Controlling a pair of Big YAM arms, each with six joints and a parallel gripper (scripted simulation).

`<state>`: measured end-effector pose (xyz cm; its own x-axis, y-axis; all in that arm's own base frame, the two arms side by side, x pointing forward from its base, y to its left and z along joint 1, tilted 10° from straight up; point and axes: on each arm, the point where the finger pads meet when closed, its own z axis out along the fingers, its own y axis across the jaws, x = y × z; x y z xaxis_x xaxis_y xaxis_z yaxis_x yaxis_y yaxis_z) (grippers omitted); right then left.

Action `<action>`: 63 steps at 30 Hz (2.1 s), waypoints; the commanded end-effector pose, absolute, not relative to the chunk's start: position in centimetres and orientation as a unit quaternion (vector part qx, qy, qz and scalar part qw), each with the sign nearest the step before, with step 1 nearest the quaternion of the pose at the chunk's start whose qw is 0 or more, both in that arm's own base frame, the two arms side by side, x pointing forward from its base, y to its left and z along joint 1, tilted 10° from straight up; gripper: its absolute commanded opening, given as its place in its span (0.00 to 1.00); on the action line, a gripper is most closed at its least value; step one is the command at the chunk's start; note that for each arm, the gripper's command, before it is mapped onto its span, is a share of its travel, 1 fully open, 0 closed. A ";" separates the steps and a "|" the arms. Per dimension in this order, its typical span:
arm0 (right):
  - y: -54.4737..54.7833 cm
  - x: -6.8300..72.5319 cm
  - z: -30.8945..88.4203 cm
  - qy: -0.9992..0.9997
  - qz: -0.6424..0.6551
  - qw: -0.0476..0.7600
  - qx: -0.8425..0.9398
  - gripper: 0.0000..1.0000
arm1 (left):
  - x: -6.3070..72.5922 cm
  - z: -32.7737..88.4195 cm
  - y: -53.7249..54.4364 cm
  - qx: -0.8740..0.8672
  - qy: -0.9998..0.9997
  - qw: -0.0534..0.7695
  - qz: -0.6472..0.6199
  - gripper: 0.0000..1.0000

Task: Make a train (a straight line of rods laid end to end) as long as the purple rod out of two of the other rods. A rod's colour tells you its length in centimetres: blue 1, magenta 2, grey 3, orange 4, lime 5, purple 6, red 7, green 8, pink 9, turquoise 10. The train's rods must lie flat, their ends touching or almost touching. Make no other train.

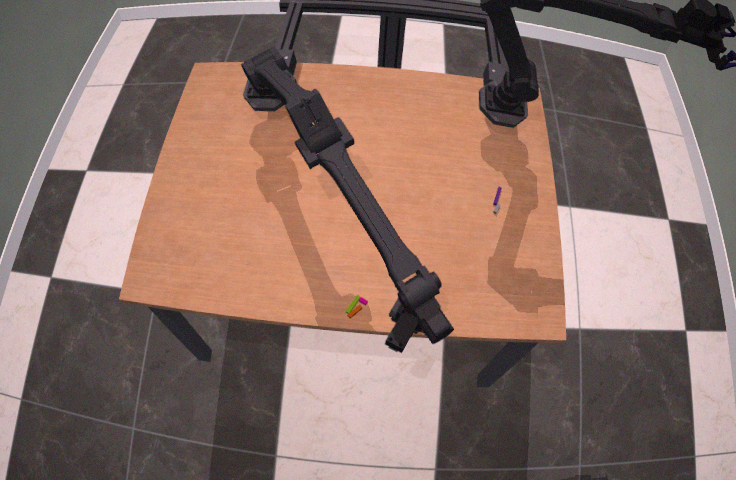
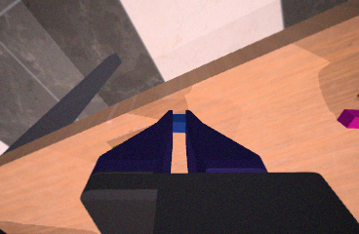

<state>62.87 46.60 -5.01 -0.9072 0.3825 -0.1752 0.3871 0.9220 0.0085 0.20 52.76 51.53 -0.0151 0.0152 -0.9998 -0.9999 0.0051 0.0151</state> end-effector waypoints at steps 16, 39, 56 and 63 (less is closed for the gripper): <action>46.6 63.7 -5.3 0.976 -0.007 0.092 0.198 0.04 | -0.5 53.1 52.2 -0.488 0.482 0.512 0.517 1.00; 47.3 63.4 -0.6 0.975 0.005 0.102 0.198 0.04 | -0.5 53.1 52.2 -0.488 0.482 0.512 0.517 1.00; 48.6 62.4 7.1 0.973 0.020 0.113 0.200 0.04 | -0.5 53.1 52.2 -0.488 0.482 0.512 0.517 1.00; 48.4 61.9 7.9 0.974 0.011 0.106 0.198 0.04 | -0.5 53.1 52.2 -0.488 0.482 0.512 0.517 1.00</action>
<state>61.36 47.11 3.66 -0.9075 0.3821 -0.1747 0.3863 0.9223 0.0108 0.20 52.76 51.53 -0.0151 0.0152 -0.9998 -0.9999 0.0051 0.0151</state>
